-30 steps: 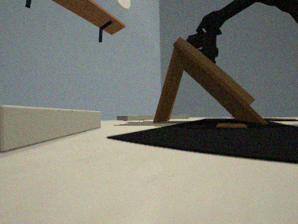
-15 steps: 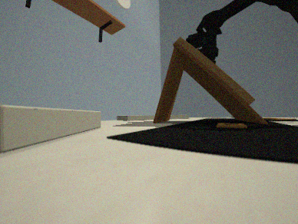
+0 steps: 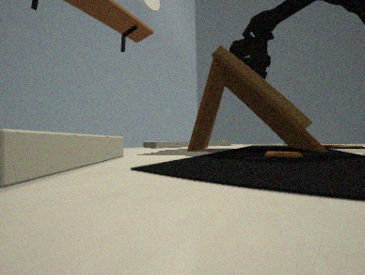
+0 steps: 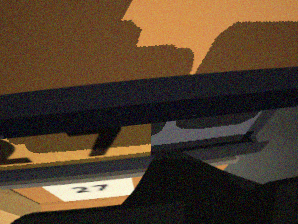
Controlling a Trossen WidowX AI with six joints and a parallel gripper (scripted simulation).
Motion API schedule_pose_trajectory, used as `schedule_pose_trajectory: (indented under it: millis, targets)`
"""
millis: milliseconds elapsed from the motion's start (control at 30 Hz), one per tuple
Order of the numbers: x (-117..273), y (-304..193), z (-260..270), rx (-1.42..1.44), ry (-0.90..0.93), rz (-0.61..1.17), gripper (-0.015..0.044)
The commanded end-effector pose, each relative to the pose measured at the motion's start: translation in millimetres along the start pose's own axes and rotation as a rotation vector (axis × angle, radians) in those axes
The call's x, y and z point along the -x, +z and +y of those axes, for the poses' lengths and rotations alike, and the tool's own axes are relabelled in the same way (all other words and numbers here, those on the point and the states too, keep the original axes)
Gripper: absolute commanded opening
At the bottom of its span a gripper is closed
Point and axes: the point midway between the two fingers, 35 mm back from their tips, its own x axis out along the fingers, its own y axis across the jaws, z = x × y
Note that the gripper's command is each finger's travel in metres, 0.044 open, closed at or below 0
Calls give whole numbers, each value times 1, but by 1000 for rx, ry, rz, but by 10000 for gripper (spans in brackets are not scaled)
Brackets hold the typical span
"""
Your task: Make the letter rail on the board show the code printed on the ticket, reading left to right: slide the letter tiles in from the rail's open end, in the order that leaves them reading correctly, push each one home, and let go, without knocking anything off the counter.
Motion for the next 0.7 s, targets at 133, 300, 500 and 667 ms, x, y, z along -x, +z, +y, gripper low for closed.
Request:
schedule_pose_trajectory:
  millis: [133, 300, 500, 667]
  targets:
    - [9, -6, 1, 3, 2, -5, 0]
    - [12, -8, 1, 3, 2, -5, 0]
    - [14, -10, 1, 3, 2, -5, 0]
    - [18, -11, 1, -6, 2, -28, 53]
